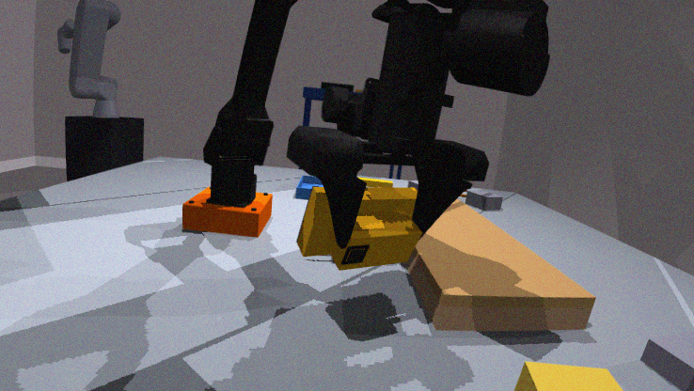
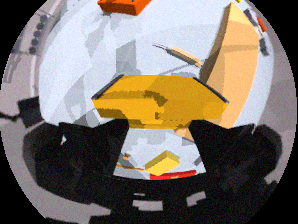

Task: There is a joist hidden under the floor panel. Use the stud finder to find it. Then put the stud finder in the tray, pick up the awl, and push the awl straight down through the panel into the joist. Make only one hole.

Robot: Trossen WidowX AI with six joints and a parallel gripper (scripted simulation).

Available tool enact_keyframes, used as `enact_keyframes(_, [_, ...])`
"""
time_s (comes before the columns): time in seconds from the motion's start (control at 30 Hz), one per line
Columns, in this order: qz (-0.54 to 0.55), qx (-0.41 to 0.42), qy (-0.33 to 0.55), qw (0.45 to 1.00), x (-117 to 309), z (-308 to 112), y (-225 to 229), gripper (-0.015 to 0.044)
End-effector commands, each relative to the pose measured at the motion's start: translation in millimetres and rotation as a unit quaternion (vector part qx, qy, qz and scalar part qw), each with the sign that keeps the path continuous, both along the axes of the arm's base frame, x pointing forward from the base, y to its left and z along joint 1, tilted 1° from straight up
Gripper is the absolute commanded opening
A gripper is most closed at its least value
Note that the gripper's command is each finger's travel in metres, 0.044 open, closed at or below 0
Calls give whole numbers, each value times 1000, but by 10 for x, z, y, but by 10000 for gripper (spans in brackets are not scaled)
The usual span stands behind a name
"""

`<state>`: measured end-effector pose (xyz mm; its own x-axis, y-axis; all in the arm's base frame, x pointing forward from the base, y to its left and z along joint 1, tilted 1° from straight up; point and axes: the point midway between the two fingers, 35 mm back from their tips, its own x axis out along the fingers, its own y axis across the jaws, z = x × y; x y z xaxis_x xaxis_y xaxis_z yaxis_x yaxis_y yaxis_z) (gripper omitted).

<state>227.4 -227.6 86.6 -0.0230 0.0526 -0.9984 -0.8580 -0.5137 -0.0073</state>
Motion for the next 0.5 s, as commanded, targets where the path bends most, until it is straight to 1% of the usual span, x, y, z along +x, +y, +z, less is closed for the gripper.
enact_keyframes(0.0, [2,-3,-3,1000,2,71,-2,0])
enact_keyframes(0.47, [2,-23,-14,1000,-4,52,8,0])
